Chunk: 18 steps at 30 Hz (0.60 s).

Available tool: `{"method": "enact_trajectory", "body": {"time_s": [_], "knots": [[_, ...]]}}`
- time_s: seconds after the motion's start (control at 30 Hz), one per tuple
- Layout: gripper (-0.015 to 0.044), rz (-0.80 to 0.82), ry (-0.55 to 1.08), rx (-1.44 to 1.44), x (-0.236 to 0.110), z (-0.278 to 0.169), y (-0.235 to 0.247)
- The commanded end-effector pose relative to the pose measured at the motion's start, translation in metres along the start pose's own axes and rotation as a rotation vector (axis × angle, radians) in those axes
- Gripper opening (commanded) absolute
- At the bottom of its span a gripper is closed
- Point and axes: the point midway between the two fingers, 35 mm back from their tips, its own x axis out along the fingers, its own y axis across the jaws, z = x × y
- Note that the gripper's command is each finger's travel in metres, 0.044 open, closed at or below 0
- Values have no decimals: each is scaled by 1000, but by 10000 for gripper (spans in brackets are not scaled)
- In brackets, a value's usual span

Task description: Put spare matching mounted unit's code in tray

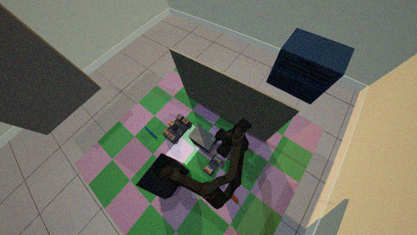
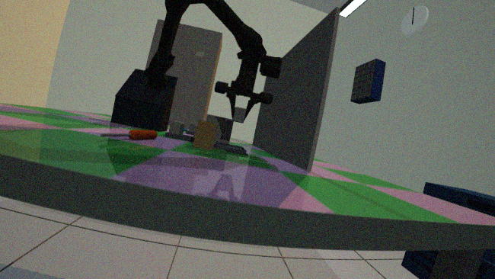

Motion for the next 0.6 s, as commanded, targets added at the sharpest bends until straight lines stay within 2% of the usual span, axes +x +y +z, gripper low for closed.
{"method": "enact_trajectory", "body": {"time_s": [0.0,0.57], "knots": [[0,-2,-6,-4,5,1,0],[0,-2,-4,-4,22,1,0]]}}
